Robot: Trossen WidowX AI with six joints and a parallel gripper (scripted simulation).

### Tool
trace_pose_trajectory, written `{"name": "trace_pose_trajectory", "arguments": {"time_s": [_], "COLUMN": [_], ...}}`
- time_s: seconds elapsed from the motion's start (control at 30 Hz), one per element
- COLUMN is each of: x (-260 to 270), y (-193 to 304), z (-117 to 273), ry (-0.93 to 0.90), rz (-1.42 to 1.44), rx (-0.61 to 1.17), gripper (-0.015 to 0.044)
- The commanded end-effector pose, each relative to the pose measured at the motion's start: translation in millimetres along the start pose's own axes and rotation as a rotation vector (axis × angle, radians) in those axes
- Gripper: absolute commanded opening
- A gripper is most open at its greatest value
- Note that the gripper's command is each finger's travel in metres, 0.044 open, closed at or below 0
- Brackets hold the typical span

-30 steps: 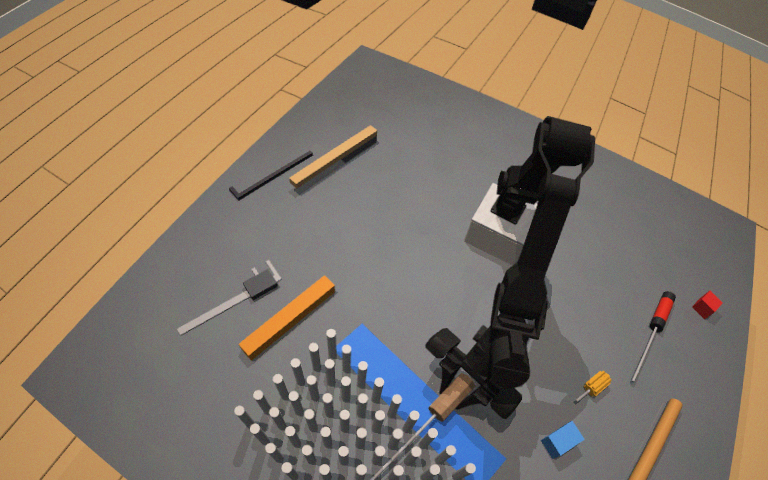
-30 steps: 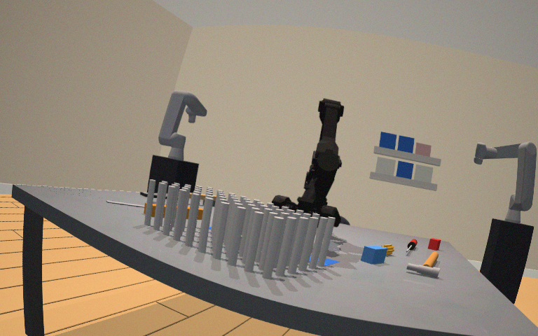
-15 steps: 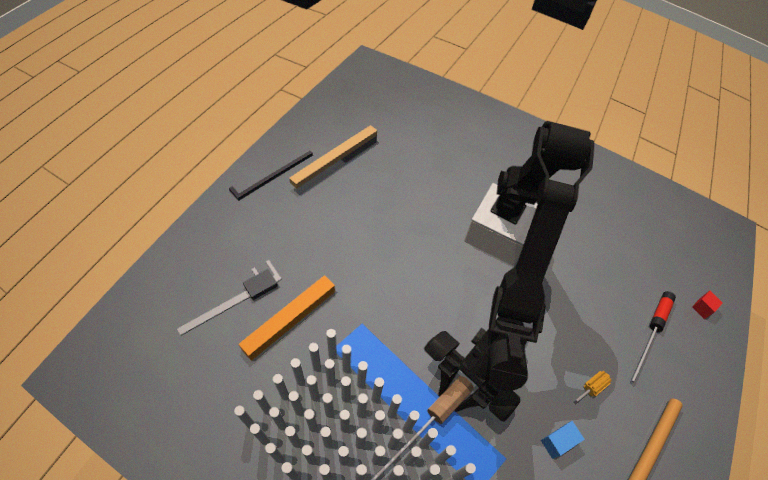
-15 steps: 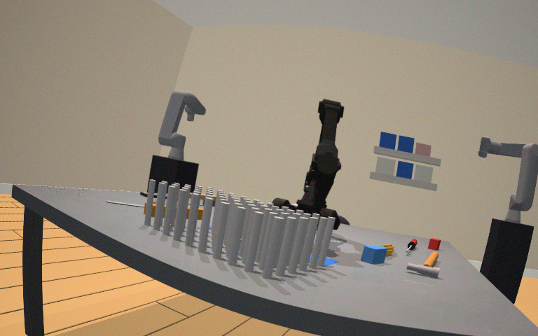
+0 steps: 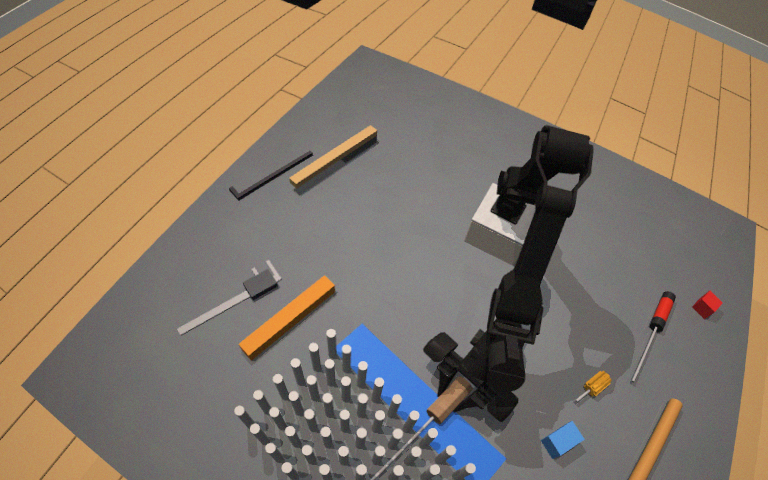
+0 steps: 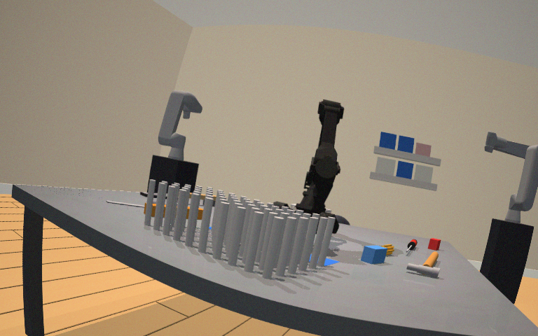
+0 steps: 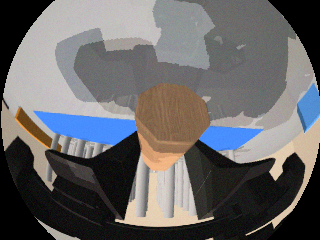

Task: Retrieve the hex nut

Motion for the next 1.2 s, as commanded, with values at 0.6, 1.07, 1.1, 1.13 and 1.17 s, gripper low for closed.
{"name": "trace_pose_trajectory", "arguments": {"time_s": [0.6,1.07,1.1,1.13,1.17], "x": [-1,-2,-2,-2,-2], "y": [-11,-18,-19,-20,-20], "z": [6,10,11,11,11], "ry": [0.002,0.001,0.001,0.001,0.001], "rz": [0.001,0.001,0.001,0.001,0.001], "rx": [0.001,0.0,0.0,0.0,-0.001], "gripper": [0.0,0.0,0.0,0.0,0.0]}}
Point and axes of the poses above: the point midway between the two fingers, 35 mm back from their tips, its own z axis back along the fingers, its own x axis across the jaws, y = z × x, the point moved 6 cm from there along z, back along the fingers, and after that the axes turned 7 degrees about z, right-handed, at the moved point
